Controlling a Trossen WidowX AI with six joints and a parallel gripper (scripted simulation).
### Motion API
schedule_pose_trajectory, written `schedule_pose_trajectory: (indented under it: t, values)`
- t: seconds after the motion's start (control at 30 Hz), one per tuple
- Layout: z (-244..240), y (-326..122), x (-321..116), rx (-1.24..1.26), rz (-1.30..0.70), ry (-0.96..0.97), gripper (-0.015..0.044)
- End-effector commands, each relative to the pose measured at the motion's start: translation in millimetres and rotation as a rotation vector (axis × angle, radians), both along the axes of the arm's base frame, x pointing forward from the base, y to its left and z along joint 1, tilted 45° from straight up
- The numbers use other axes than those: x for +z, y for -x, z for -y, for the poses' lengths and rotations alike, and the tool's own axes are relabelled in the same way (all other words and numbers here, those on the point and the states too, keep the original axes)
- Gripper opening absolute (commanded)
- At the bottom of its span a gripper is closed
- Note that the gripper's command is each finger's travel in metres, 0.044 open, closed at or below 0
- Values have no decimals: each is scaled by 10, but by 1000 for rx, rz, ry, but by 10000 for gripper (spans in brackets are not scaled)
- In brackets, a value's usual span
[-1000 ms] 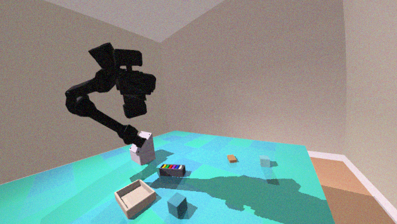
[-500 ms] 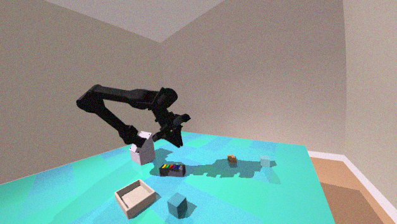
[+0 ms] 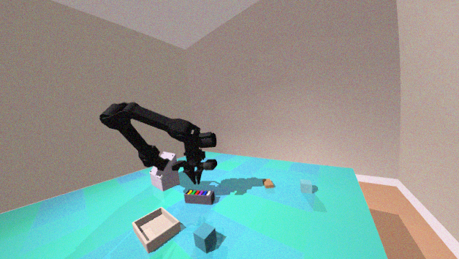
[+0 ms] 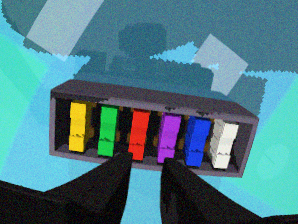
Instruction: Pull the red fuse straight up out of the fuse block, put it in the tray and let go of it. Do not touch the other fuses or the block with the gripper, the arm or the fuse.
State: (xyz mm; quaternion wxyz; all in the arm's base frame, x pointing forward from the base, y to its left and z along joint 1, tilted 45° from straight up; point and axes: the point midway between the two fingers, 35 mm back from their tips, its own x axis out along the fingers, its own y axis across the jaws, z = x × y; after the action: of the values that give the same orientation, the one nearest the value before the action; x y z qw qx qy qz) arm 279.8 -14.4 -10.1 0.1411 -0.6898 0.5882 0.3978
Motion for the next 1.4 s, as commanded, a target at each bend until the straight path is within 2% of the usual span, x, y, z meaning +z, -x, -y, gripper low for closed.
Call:
schedule_pose_trajectory:
  t: [0.0,1.37]
  values:
    - [41,27,-1,-7,-18,12,64]
    - [275,30,-218,-7,-18,13,64]
